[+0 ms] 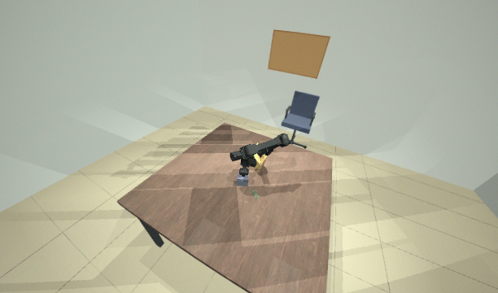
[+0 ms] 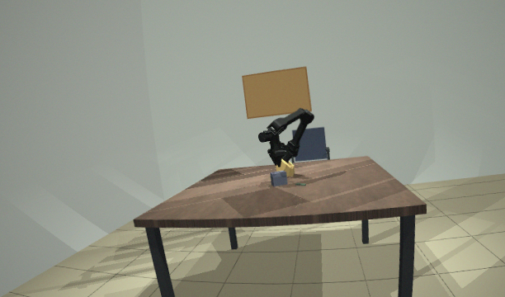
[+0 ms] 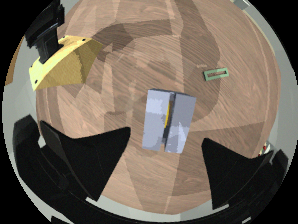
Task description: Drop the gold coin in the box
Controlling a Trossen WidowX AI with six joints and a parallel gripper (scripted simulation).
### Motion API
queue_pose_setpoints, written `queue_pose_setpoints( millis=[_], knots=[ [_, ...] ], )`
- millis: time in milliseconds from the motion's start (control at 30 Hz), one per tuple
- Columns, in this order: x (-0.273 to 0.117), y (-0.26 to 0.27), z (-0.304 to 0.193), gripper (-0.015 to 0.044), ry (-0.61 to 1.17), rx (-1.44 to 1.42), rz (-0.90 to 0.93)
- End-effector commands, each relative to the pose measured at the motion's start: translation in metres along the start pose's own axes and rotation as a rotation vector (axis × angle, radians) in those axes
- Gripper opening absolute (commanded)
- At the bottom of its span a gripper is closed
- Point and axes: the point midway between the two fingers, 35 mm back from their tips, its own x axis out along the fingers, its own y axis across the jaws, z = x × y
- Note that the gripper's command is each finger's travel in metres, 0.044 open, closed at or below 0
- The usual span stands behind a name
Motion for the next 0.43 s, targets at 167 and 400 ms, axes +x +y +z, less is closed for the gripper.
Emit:
queue_pose_setpoints(
  millis=[167,400],
  knots=[
    [-0.038,0.0019,0.0016,0.044,0.003,-0.001,-0.004],
    [-0.038,0.0019,0.0016,0.044,0.003,-0.001,-0.004]
  ],
)
